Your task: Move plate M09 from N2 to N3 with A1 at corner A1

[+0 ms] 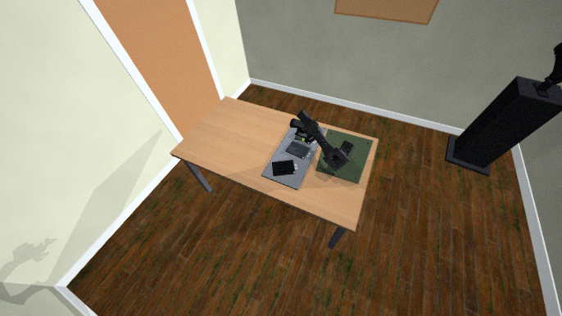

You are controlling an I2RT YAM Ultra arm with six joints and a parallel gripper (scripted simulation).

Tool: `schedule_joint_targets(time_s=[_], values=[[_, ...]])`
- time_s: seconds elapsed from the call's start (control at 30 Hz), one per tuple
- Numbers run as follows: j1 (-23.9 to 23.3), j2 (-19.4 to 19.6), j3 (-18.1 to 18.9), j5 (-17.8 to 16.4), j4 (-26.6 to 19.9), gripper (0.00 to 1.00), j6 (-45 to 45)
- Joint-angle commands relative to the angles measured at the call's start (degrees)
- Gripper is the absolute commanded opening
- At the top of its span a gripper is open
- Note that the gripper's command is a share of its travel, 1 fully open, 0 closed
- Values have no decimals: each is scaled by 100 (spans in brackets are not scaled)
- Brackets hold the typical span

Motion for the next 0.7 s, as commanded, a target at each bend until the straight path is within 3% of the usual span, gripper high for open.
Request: schedule_joint_targets(time_s=[0.0, 0.53, 0.6, 0.67], values=[[-17, -7, 23, 0, 16, 100, 0], [-17, -7, 23, 0, 16, 100, 0], [125, 304, 397, -88, -385, 100, -246], [312, 340, 458, -62, -340, 100, -92]])
